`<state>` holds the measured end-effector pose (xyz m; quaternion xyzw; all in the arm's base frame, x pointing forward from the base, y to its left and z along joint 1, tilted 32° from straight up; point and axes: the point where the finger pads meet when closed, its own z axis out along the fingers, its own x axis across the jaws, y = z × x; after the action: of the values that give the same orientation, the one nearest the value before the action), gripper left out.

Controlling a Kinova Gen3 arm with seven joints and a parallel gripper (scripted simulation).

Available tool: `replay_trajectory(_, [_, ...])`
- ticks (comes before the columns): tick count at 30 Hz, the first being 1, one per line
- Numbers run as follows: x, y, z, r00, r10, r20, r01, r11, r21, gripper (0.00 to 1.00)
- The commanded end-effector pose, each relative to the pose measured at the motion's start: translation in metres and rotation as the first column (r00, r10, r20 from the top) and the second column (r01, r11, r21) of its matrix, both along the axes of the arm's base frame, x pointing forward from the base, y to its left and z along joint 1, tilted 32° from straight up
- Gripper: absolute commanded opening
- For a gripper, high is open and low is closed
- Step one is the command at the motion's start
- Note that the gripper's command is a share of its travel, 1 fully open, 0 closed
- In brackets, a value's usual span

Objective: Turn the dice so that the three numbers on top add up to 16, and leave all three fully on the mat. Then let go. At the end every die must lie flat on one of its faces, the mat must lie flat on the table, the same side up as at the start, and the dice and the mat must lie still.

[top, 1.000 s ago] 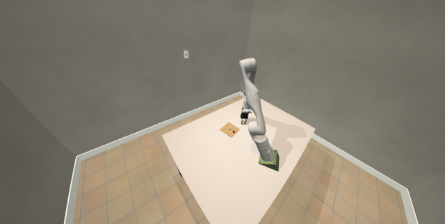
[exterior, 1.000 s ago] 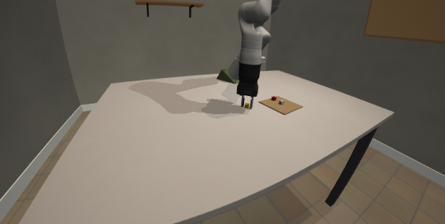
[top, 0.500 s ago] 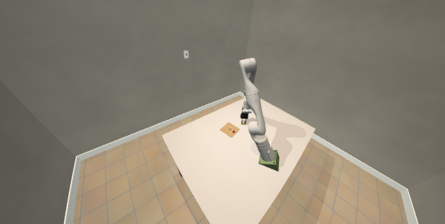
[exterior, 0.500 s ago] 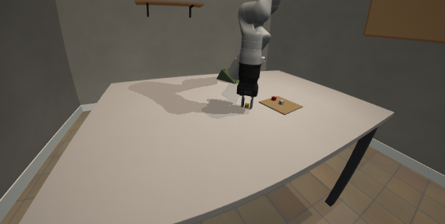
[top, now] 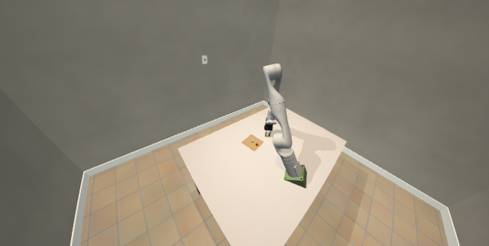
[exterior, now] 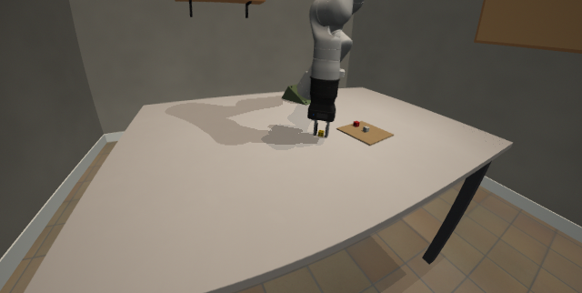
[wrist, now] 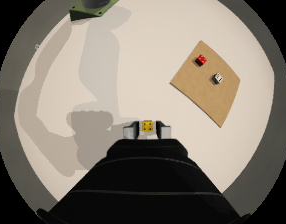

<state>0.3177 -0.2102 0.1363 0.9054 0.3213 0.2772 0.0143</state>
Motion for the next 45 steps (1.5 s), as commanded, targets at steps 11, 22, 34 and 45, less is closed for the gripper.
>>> replay_trajectory(11, [0.0,-0.0005,0.0003,1.0,-0.001,0.0,0.001,1.0,-0.001,0.34])
replay_trajectory(22, [0.0,-0.0005,0.0003,1.0,-0.001,0.0,0.001,1.0,-0.001,0.34])
replay_trajectory(34, [0.0,-0.0005,0.0003,1.0,-0.001,0.0,0.001,1.0,-0.001,0.34])
replay_trajectory(45, [-0.004,-0.0017,0.0068,1.0,-0.001,0.0,0.001,1.0,-0.001,0.34])
